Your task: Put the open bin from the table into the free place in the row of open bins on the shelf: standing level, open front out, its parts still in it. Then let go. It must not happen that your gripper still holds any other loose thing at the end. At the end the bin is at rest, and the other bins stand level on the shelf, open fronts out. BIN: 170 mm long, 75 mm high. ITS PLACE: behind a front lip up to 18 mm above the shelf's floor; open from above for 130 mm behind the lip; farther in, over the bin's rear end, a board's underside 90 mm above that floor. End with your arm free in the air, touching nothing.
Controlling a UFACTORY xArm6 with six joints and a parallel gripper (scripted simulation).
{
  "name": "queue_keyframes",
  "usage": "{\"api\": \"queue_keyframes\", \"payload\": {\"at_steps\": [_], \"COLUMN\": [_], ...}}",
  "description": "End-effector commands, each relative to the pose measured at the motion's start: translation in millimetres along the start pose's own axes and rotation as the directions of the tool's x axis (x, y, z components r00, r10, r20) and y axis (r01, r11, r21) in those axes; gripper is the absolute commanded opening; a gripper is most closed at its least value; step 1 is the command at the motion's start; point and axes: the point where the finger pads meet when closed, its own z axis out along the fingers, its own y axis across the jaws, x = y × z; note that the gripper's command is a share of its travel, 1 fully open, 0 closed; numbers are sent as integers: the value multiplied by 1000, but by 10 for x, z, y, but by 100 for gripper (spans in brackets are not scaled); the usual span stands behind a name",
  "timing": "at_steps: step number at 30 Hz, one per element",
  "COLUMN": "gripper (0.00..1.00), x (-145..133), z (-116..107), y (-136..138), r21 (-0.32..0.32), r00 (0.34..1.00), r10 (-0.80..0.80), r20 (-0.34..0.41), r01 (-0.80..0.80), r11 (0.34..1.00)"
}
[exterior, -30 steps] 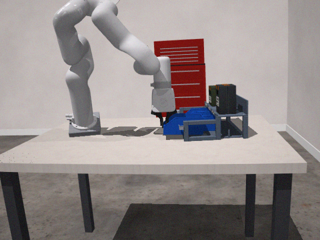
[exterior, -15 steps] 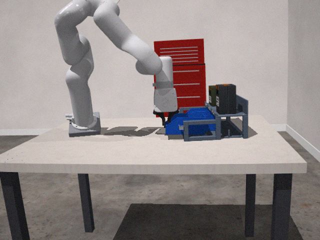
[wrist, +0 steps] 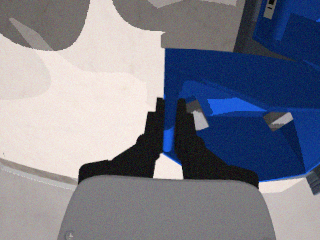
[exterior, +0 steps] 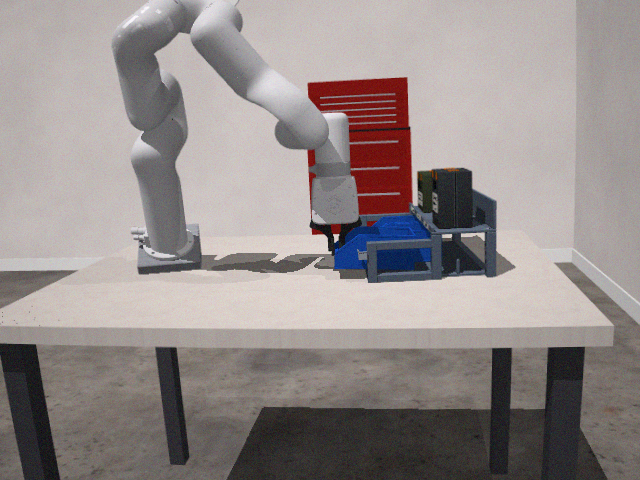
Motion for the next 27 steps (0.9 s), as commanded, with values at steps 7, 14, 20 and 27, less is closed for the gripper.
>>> {"api": "queue_keyframes", "payload": {"at_steps": [7, 14, 20, 27], "gripper": [0, 0, 0, 0], "x": [-3, -3, -3, -3], "z": [-10, -11, -11, -11], "y": [48, 127, 147, 147], "r21": [-3, -3, -3, -3], "r00": [1000, 1000, 1000, 1000], "r10": [1, 1, 1, 1], "r20": [0, 0, 0, 0], "r01": [-1, -1, -1, -1], "r11": [1000, 1000, 1000, 1000]}}
